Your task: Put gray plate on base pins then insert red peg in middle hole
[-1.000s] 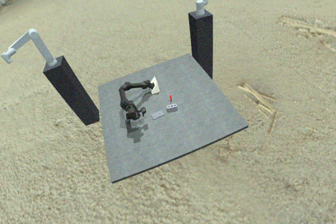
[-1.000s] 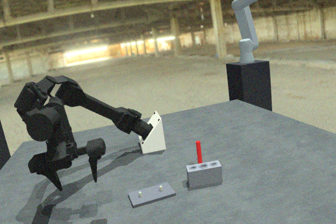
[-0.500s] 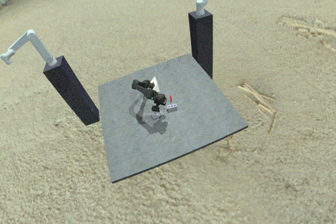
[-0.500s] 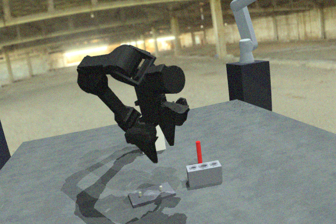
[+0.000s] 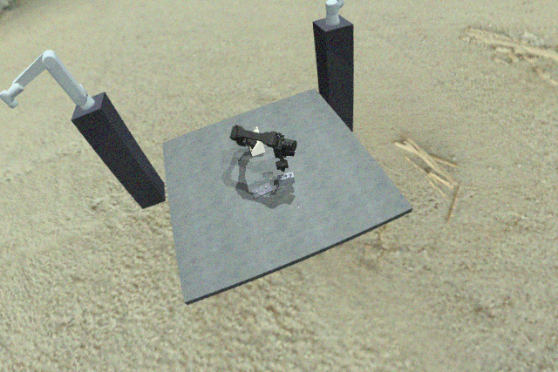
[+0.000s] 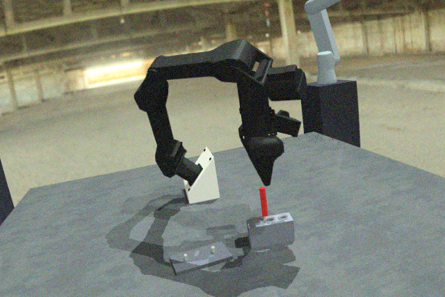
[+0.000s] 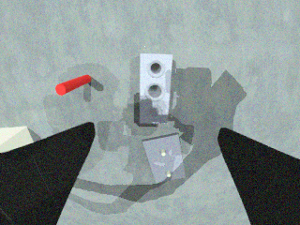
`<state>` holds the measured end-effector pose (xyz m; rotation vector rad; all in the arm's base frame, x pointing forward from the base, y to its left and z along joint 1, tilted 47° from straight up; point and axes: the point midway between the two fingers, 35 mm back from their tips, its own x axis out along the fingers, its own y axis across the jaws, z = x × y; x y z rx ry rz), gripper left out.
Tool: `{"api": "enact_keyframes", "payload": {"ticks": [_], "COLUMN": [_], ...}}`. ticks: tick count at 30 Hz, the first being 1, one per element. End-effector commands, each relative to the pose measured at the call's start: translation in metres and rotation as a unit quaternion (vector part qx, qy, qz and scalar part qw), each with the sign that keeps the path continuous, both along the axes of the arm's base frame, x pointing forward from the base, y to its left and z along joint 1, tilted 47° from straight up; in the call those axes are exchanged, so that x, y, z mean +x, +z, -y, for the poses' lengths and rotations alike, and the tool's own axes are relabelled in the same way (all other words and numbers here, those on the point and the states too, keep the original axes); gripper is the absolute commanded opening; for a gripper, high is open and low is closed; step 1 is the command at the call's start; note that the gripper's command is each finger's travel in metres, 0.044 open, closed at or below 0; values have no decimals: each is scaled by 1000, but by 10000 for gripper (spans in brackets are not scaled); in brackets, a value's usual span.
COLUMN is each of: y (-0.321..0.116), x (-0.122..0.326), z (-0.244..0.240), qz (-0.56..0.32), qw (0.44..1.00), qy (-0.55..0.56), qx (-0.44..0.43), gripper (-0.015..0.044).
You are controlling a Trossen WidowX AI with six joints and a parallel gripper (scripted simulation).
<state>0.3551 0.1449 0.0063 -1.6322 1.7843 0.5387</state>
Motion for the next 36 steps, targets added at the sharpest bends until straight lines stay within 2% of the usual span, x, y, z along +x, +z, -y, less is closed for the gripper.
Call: {"api": "enact_keyframes", "payload": {"ticks": [1,7,36], "y": [-7,-46,-77], "x": [3,2,1], "z": [6,47,75], "qz": [-7,-6,-6], "qw": [1000,1000,1000], "qy": [2,2,1], "qx": [-1,-2,-3], "gripper": [440,440,440]}}
